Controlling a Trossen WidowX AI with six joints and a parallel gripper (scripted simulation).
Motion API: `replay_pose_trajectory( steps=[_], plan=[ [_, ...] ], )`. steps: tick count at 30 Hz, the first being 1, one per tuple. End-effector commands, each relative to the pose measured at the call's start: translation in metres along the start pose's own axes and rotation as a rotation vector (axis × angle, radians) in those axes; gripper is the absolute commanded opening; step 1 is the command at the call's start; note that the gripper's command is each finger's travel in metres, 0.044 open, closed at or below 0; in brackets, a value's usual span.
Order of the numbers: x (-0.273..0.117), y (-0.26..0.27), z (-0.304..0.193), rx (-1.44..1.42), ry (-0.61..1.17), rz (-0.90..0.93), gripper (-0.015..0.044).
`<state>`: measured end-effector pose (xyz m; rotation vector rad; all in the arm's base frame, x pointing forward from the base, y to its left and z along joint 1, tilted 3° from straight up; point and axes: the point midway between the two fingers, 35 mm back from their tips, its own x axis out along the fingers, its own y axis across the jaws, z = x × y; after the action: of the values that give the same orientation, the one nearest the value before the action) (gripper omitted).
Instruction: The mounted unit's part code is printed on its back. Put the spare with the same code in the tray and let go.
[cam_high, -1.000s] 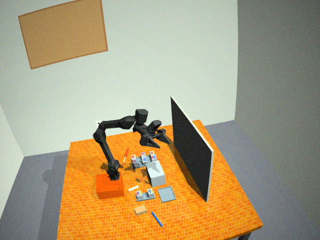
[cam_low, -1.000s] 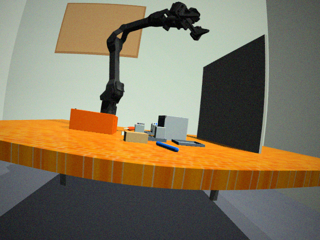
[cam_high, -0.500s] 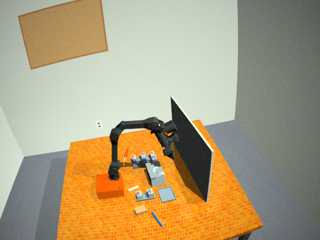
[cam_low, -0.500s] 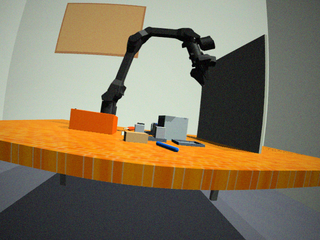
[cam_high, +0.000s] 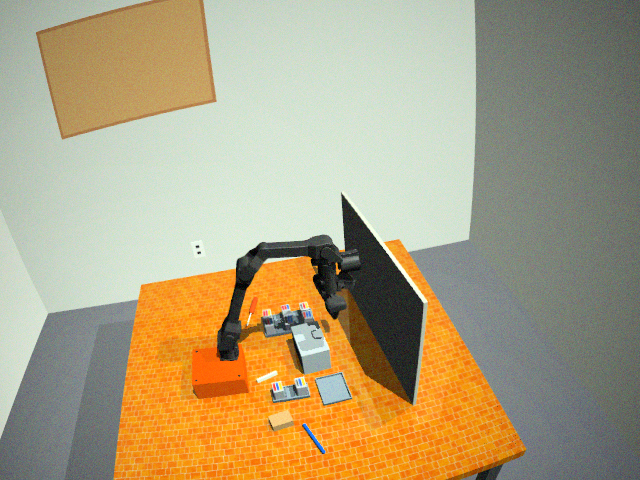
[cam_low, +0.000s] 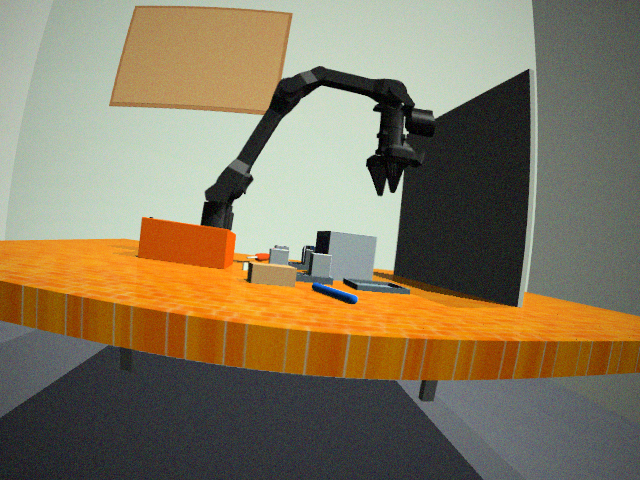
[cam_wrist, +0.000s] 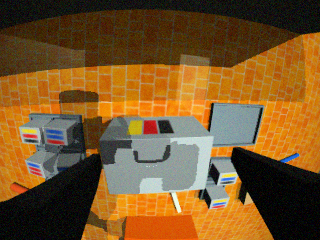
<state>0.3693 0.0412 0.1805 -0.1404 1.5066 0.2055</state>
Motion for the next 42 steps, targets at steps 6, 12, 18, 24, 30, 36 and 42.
replay_pose_trajectory(
  steps=[6,12,18,24,30,36,42],
  plan=[
    [-0.001,0.001,0.0,0.005,-0.001,0.005,0.044],
    [0.019,0.077,0.003,-0.476,-0.002,0.009,0.044],
    [0.045,0.18,-0.02,-1.129,-0.008,0.016,0.044],
    [0.059,0.234,-0.047,-1.501,-0.015,0.021,0.044],
    [0.079,0.235,-0.046,-1.501,-0.015,0.021,0.0335],
    [0.098,0.238,-0.05,-1.501,-0.015,0.021,0.03],
    [0.101,0.238,-0.049,-1.501,-0.015,0.021,0.03]
  ],
)
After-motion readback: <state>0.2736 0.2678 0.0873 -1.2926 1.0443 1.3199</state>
